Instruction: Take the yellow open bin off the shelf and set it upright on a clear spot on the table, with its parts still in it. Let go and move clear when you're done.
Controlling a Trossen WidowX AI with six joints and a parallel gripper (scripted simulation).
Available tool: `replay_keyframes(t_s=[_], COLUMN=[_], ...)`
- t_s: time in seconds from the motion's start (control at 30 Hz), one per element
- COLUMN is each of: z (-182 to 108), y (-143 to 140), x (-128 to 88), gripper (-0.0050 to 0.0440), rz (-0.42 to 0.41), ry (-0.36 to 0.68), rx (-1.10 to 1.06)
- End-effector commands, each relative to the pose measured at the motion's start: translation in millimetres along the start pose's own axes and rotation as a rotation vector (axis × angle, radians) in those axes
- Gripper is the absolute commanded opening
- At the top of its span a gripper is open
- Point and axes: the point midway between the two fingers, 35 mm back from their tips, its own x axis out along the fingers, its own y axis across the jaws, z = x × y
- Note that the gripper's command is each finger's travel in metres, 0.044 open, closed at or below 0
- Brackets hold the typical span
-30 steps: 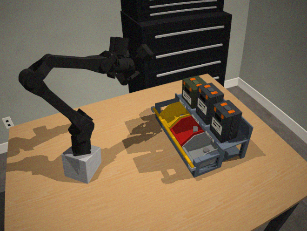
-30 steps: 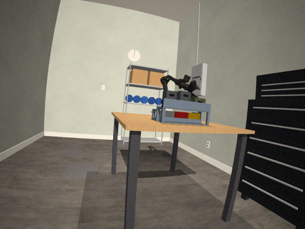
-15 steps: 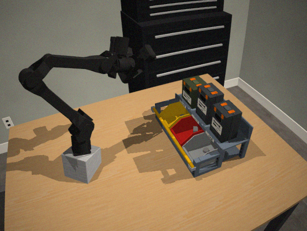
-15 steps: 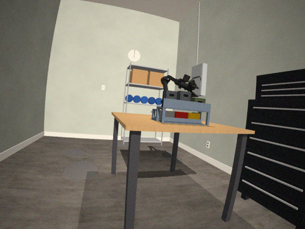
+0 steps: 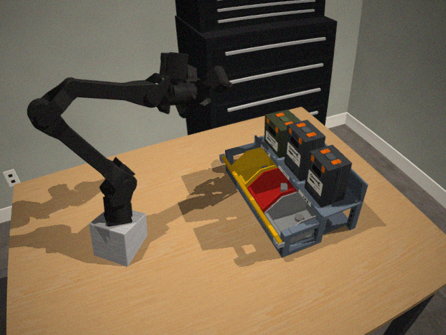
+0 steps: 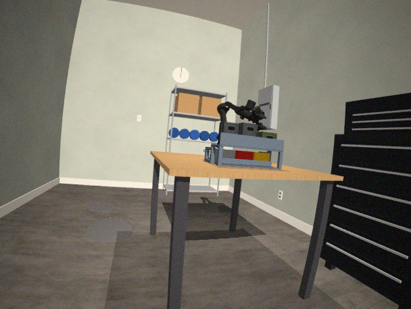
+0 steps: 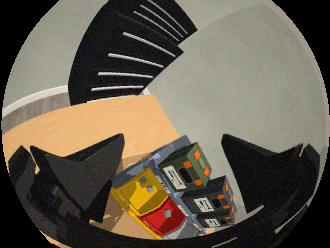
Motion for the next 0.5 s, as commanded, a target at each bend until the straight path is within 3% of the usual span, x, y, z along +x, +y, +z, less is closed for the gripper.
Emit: replay_keyframes(t_s=[0.0,0.47], z=[6.5,1.1], y=[-6.4,-21.5], x=[-2.2,-3.7], gripper=[0.044,0.044], rz=[-0.019,-0.086], ry=[-0.015,0.002], rx=[0.004,0.118])
